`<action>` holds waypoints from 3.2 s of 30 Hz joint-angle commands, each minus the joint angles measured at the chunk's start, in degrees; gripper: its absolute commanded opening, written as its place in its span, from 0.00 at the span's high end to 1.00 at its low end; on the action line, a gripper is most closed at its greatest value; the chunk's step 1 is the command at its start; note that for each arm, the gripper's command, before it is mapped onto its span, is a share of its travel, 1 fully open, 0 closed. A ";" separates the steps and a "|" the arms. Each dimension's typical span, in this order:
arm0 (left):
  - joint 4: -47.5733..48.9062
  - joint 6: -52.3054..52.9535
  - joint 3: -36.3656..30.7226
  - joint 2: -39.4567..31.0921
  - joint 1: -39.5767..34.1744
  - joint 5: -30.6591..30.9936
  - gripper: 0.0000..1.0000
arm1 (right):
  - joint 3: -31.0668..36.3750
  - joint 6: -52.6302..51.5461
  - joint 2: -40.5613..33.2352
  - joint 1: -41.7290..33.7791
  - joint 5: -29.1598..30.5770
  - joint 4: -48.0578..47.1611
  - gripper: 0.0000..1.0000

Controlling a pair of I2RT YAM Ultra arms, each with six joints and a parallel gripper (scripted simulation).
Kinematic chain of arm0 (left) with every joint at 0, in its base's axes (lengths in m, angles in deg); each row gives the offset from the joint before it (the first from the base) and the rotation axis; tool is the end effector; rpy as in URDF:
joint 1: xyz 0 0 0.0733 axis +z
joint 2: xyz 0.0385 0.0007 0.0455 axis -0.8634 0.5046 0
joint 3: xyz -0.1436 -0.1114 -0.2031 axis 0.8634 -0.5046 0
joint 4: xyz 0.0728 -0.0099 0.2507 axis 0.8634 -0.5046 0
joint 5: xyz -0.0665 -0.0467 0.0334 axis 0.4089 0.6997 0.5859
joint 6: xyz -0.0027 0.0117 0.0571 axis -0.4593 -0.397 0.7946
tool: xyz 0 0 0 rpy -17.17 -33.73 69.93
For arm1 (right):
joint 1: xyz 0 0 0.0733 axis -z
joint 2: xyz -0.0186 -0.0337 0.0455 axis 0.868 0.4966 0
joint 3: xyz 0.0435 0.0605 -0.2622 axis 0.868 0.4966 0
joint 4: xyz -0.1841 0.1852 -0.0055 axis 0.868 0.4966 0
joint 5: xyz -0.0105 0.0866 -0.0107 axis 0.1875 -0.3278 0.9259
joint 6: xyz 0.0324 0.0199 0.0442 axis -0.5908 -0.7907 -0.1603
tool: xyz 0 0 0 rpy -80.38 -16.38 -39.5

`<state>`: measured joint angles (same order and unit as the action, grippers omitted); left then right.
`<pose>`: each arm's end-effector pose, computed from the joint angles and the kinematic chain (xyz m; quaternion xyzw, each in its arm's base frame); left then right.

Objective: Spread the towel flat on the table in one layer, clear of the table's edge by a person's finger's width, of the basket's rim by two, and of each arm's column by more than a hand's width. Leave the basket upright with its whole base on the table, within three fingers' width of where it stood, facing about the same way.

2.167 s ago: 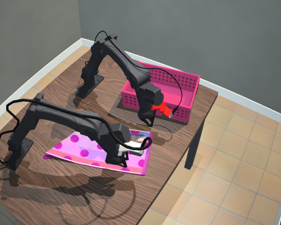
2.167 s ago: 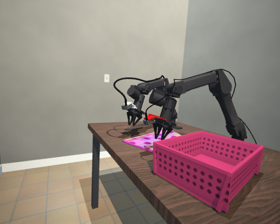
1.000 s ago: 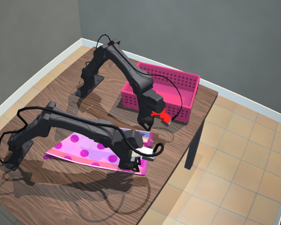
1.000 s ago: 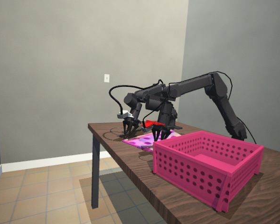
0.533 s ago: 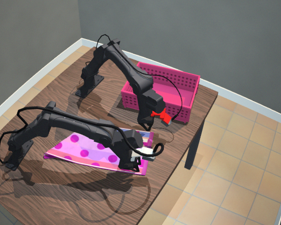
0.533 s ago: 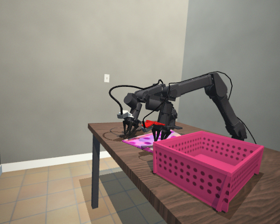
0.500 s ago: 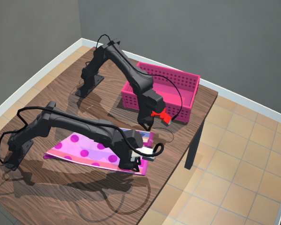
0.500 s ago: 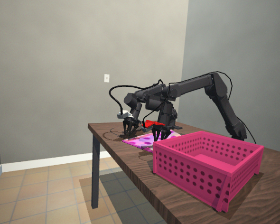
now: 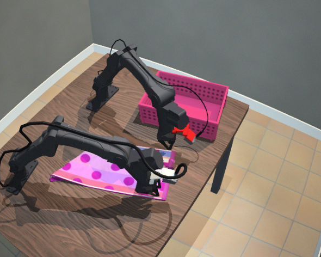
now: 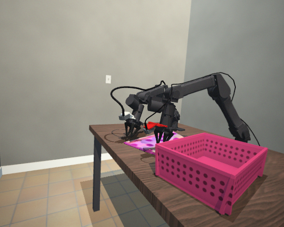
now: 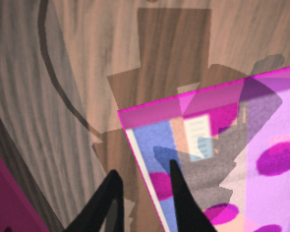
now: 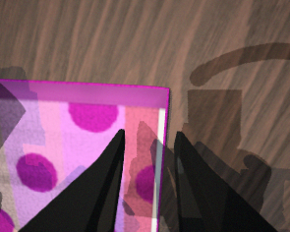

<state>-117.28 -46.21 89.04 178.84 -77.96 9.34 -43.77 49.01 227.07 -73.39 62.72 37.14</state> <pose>0.4302 -0.1395 0.1869 -0.1682 0.9826 -0.0206 0.0757 0.5219 0.1247 0.1659 -0.0811 0.9681 0.0537 0.2311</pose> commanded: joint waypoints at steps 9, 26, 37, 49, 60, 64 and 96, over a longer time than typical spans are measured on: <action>1.14 -0.67 -1.89 -1.93 -0.42 0.22 0.66 | -2.02 -0.77 0.38 -0.88 0.74 -1.53 0.66; 8.97 0.00 -7.16 1.51 0.26 0.17 0.66 | 5.07 -0.35 1.34 -0.55 0.60 -9.55 0.66; 9.62 -1.02 -5.32 2.66 -1.02 -0.10 0.66 | 8.96 -1.05 -0.73 -1.18 0.97 -11.96 0.66; 9.45 -1.26 -5.00 3.01 -1.26 -0.26 0.81 | 9.39 -0.91 0.86 -1.18 0.22 -10.89 0.76; 7.12 -1.81 -2.70 4.22 -1.83 -0.54 0.99 | 14.08 -1.91 -3.10 -2.16 1.61 -15.96 1.00; 7.31 -1.70 -2.97 4.30 -1.48 -0.43 1.00 | 14.60 -1.98 -2.84 -2.24 1.10 -14.82 1.00; -0.40 -0.61 -0.33 1.10 -0.76 -2.01 1.00 | 11.49 0.23 -6.39 -0.87 2.87 -9.90 1.00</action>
<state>-116.66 -47.19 88.71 180.04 -78.96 8.59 -30.20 48.83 222.79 -74.44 64.79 26.72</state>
